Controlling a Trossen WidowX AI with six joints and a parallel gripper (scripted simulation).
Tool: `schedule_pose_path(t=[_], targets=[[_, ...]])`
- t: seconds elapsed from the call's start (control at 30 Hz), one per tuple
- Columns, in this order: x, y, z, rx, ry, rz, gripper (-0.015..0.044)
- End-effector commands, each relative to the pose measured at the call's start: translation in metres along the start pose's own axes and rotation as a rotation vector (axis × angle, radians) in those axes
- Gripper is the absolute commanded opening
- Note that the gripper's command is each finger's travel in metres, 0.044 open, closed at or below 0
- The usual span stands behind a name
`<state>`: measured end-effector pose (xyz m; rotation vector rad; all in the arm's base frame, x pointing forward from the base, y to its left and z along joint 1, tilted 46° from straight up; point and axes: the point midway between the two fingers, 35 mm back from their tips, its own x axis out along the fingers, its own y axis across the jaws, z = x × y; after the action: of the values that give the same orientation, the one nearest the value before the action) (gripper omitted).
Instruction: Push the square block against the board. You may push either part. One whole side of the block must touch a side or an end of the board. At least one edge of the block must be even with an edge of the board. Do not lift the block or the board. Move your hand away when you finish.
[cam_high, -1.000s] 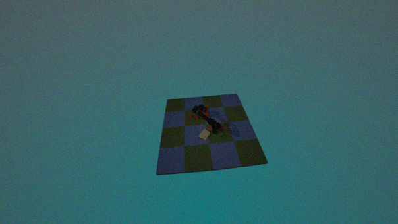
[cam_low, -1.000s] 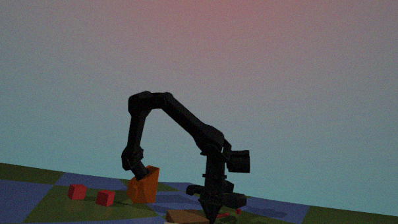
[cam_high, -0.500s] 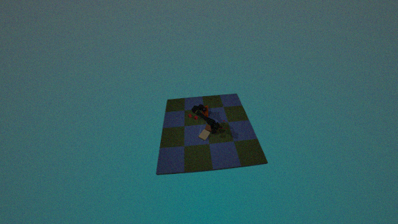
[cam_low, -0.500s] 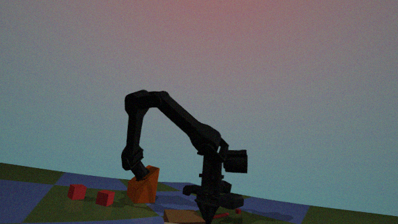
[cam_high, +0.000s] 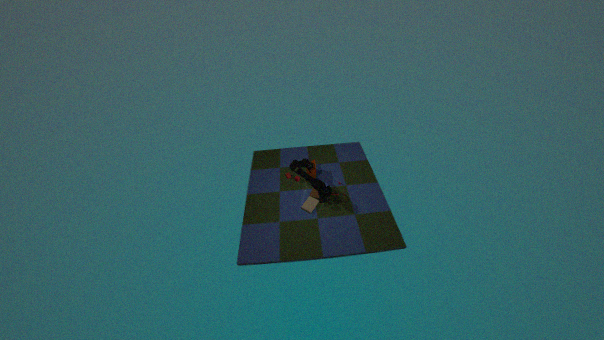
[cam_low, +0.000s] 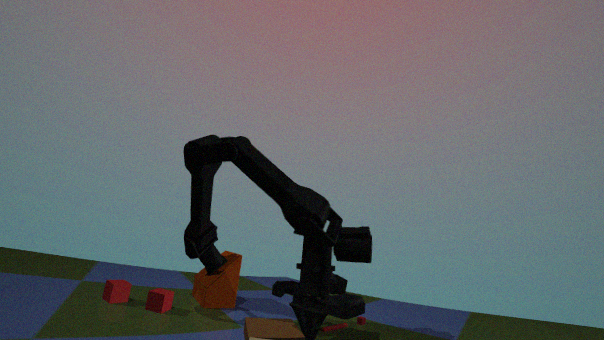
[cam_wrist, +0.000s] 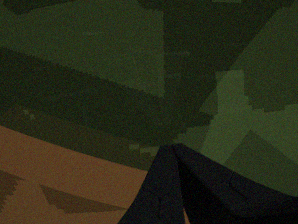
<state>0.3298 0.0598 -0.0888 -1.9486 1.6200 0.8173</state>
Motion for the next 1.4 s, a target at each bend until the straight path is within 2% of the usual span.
schedule_pose_path(t=[0.0,0.33,1.37], targets=[[0.002,0.002,-0.006,-0.006,0.009,0.004,0.0],[0.002,0.003,-0.008,-0.006,0.009,0.004,0.0],[0.003,0.001,0.04,-0.005,0.011,0.004,0.0]])
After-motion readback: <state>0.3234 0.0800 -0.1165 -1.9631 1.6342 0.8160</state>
